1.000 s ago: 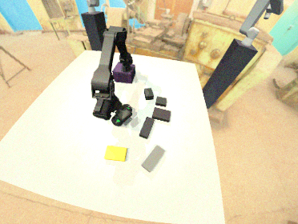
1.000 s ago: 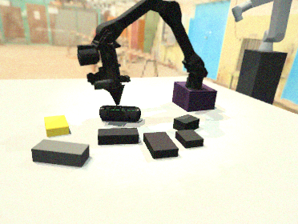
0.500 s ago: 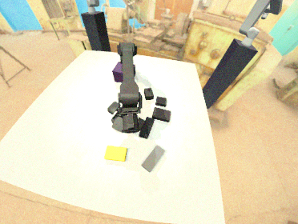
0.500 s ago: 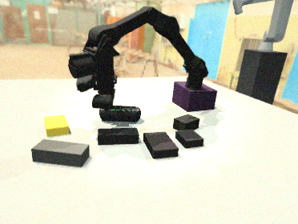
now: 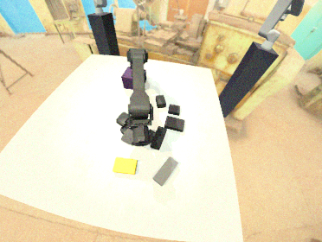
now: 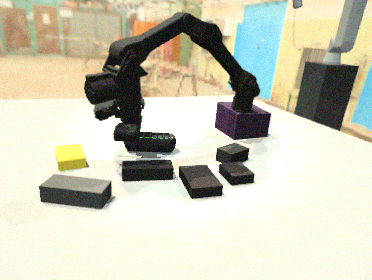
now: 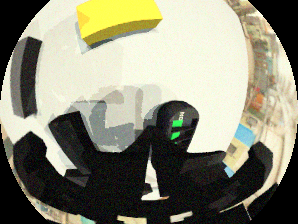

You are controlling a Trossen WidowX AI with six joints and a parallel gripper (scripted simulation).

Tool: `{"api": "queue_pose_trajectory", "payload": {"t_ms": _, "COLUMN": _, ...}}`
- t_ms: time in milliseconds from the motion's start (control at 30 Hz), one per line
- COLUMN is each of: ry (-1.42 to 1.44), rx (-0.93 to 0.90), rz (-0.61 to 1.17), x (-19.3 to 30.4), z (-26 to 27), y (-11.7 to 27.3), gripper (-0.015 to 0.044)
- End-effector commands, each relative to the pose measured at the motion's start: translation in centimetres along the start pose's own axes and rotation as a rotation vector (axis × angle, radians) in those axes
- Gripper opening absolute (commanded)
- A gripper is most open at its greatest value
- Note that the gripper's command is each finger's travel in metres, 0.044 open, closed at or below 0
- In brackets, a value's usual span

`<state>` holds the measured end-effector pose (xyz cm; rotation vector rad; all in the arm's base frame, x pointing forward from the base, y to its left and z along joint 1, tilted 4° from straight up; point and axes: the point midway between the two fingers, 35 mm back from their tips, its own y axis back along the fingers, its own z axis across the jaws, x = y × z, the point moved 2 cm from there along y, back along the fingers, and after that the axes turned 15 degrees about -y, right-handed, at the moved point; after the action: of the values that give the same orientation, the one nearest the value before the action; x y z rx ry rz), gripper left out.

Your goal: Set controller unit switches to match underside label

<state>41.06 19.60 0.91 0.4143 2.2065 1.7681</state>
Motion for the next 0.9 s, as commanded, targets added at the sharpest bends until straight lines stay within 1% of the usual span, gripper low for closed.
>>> {"api": "queue_pose_trajectory", "payload": {"t_ms": 0, "ry": 0.003, "rx": 0.005, "rz": -0.001, "x": 0.0, "z": 0.1, "y": -0.7, "gripper": 0.0}}
{"api": "queue_pose_trajectory", "payload": {"t_ms": 633, "ry": 0.002, "rx": 0.006, "rz": 0.0, "x": 0.2, "z": 0.9, "y": -3.7, "gripper": 0.0}}
{"api": "queue_pose_trajectory", "payload": {"t_ms": 867, "ry": 0.002, "rx": 0.006, "rz": 0.0, "x": 0.2, "z": 0.9, "y": -3.8, "gripper": 0.0}}
